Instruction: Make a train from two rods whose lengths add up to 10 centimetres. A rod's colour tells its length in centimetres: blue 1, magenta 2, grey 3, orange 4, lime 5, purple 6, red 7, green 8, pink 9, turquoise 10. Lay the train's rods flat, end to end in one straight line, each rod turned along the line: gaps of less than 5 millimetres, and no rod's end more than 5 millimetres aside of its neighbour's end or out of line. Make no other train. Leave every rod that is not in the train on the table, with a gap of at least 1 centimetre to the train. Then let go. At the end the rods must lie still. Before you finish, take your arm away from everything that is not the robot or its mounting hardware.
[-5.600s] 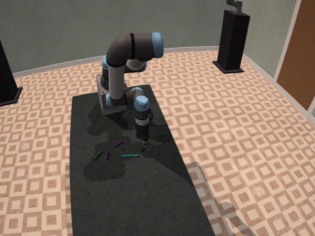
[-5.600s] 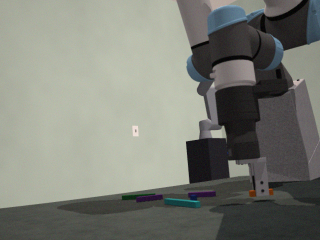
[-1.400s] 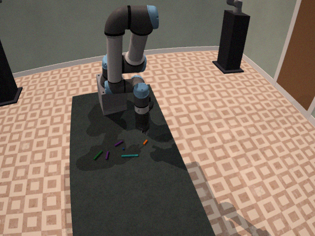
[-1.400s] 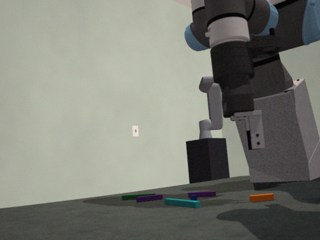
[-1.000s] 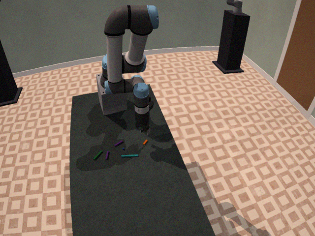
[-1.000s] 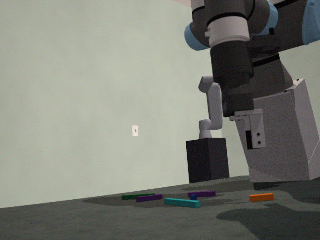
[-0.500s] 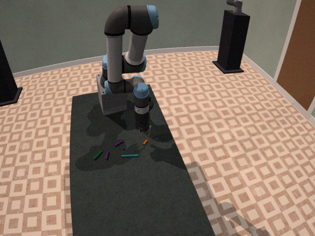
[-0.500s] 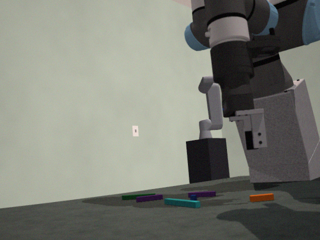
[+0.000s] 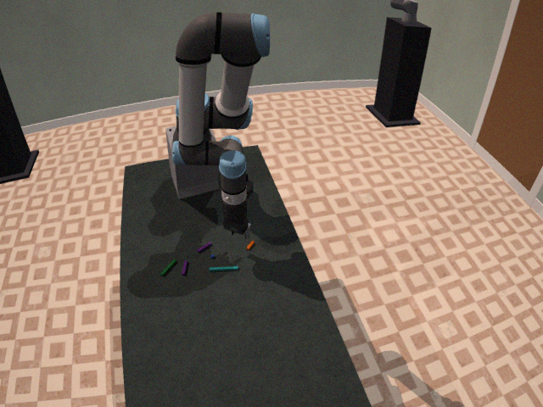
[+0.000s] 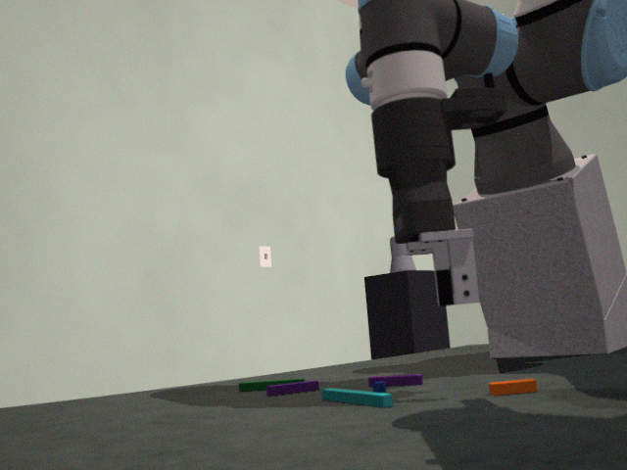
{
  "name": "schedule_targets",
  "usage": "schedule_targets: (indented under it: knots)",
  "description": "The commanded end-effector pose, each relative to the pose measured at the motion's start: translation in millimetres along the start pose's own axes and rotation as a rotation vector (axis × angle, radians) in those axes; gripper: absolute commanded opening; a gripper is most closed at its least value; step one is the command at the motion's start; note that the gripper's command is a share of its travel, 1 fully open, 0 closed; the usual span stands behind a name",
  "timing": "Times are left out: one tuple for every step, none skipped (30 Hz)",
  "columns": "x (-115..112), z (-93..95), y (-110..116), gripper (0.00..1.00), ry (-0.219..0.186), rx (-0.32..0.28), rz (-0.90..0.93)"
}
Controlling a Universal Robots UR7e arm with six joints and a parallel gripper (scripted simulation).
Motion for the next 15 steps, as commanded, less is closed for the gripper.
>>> schedule_targets:
  knots:
    - [-18, 4.8, 30, 1.00, -0.003, 0.002, -0.065]
    - [-23, 6.0, 38, 1.00, -0.004, 0.003, -0.083]
    - [-29, 7.2, 46, 1.00, -0.004, 0.003, -0.102]
    - [-35, 8.3, 54, 1.00, -0.004, 0.004, -0.121]
    - [-42, 9.3, 63, 1.00, -0.004, 0.005, -0.141]
    - [-49, 10.2, 71, 1.00, -0.004, 0.005, -0.160]
    - [-56, 11.0, 79, 1.00, -0.003, 0.005, -0.180]
    - [-63, 11.7, 88, 1.00, -0.003, 0.005, -0.199]
    - [-70, 12.3, 95, 1.00, -0.002, 0.004, -0.218]
    - [-77, 12.7, 103, 1.00, -0.001, 0.004, -0.236]
    - [-77, 12.7, 103, 1.00, -0.001, 0.004, -0.236]
    - [-77, 12.7, 103, 1.00, -0.001, 0.004, -0.236]
    - [-84, 13.1, 110, 1.00, 0.000, 0.003, -0.254]
    - [-91, 13.4, 117, 1.00, 0.000, 0.002, -0.270]
    - [-98, 13.5, 123, 1.00, 0.001, 0.001, -0.286]
Point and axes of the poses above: the point where the finger pads meet when closed, its own z axis out along the fingers, its own x axis across the jaws, y = z × x, the point moved 4 cm from there along -z, back along the fingers
